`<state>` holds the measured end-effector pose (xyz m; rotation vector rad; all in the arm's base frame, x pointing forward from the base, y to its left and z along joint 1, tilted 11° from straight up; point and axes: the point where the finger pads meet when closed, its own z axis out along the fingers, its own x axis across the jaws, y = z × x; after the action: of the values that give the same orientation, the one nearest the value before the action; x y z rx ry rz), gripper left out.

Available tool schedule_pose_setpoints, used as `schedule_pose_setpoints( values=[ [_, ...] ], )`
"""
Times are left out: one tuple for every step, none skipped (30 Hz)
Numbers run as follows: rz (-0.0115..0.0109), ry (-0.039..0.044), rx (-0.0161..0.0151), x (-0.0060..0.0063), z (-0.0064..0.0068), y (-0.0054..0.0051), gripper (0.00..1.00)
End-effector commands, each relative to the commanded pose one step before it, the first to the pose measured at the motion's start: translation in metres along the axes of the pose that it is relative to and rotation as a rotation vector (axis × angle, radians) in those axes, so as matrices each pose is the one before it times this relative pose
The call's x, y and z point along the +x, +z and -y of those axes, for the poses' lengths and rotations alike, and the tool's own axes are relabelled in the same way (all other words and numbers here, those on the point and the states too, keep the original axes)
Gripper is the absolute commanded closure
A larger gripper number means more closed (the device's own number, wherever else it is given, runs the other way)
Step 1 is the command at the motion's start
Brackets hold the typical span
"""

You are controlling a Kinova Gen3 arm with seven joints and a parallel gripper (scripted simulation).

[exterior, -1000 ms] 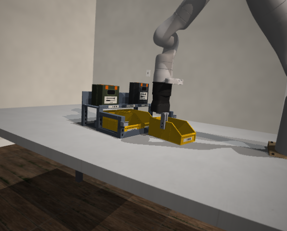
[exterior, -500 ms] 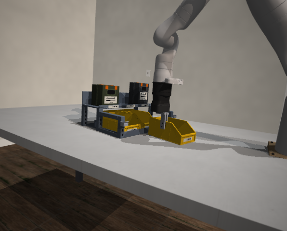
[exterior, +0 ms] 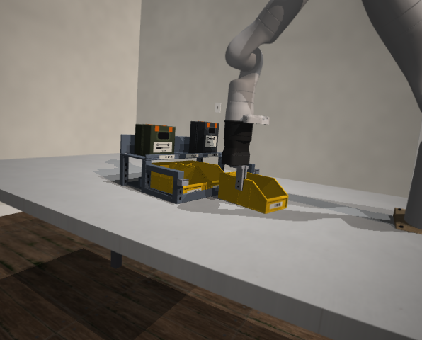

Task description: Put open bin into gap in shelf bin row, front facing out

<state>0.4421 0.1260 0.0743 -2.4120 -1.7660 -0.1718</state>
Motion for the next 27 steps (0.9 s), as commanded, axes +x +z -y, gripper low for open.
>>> schedule_pose_setpoints(
  values=[
    [-0.00098, 0.00001, -0.00180, 0.00023, -0.00057, -0.00082, 1.00],
    [0.00000, 0.00000, 0.00000, 0.00000, 0.00000, 0.00000, 1.00],
    [0.00000, 0.00000, 0.00000, 0.00000, 0.00000, 0.00000, 1.00],
    [0.00000, 0.00000, 0.00000, 0.00000, 0.00000, -0.00001, 1.00],
    [0.00000, 0.00000, 0.00000, 0.00000, 0.00000, -0.00003, 1.00],
    [0.00000, 0.00000, 0.00000, 0.00000, 0.00000, -0.00006, 1.00],
    [0.00000, 0.00000, 0.00000, 0.00000, 0.00000, -0.00010, 1.00],
    [0.00000, 0.00000, 0.00000, 0.00000, 0.00000, -0.00014, 1.00],
    [0.00000, 0.00000, 0.00000, 0.00000, 0.00000, -0.00019, 1.00],
    [0.00000, 0.00000, 0.00000, 0.00000, 0.00000, -0.00024, 1.00],
    [0.00000, 0.00000, 0.00000, 0.00000, 0.00000, -0.00030, 1.00],
    [0.00000, 0.00000, 0.00000, 0.00000, 0.00000, 0.00000, 1.00],
    [0.00000, 0.00000, 0.00000, 0.00000, 0.00000, 0.00000, 1.00],
    [0.00000, 0.00000, 0.00000, 0.00000, 0.00000, -0.00036, 1.00],
    [0.00000, 0.00000, 0.00000, 0.00000, 0.00000, -0.00042, 1.00],
    [0.00000, 0.00000, 0.00000, 0.00000, 0.00000, -0.00049, 1.00],
    [0.00000, 0.00000, 0.00000, 0.00000, 0.00000, -0.00055, 1.00],
    [0.00000, 0.00000, 0.00000, 0.00000, 0.00000, -0.00062, 1.00],
    [0.00000, 0.00000, 0.00000, 0.00000, 0.00000, -0.00068, 1.00],
    [0.00000, 0.00000, 0.00000, 0.00000, 0.00000, -0.00075, 1.00],
    [0.00000, 0.00000, 0.00000, 0.00000, 0.00000, -0.00080, 1.00],
    [0.00000, 0.00000, 0.00000, 0.00000, 0.00000, -0.00086, 1.00],
    [0.00000, 0.00000, 0.00000, 0.00000, 0.00000, -0.00092, 1.00],
    [0.00000, 0.00000, 0.00000, 0.00000, 0.00000, -0.00097, 1.00],
    [0.00000, 0.00000, 0.00000, 0.00000, 0.00000, -0.00102, 1.00],
    [0.00000, 0.00000, 0.00000, 0.00000, 0.00000, -0.00106, 1.00],
    [0.00000, 0.00000, 0.00000, 0.00000, 0.00000, -0.00110, 1.00]
  ],
)
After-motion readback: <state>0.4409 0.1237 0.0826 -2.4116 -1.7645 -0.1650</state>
